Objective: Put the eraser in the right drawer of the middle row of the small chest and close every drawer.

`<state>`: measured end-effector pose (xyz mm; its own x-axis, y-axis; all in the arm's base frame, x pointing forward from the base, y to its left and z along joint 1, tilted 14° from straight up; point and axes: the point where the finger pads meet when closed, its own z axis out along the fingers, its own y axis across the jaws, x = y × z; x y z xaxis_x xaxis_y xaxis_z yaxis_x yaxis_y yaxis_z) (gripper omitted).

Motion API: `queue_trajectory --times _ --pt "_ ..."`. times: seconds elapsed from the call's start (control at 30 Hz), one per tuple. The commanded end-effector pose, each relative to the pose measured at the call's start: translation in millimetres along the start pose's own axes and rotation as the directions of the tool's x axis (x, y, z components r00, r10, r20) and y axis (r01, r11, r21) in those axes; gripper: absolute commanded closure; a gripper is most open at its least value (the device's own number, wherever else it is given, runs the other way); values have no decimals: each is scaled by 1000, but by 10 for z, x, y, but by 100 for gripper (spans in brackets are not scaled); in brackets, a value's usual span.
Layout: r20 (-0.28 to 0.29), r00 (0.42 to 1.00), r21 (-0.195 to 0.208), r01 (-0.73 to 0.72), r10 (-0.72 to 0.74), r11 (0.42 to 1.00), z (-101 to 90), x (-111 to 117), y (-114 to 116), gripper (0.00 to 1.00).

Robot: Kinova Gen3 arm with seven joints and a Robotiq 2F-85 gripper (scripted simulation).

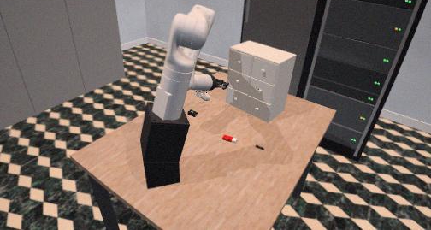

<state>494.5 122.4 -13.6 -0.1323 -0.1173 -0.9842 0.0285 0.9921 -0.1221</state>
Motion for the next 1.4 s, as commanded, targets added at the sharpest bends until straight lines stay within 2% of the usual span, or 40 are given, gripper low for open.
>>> queue_trajectory --times 0.0,1.37 --pt "-1 1000 7 3 -3 1000 20 1 -94 67" --pt "-1 1000 7 3 -3 1000 237 -12 -878 67"
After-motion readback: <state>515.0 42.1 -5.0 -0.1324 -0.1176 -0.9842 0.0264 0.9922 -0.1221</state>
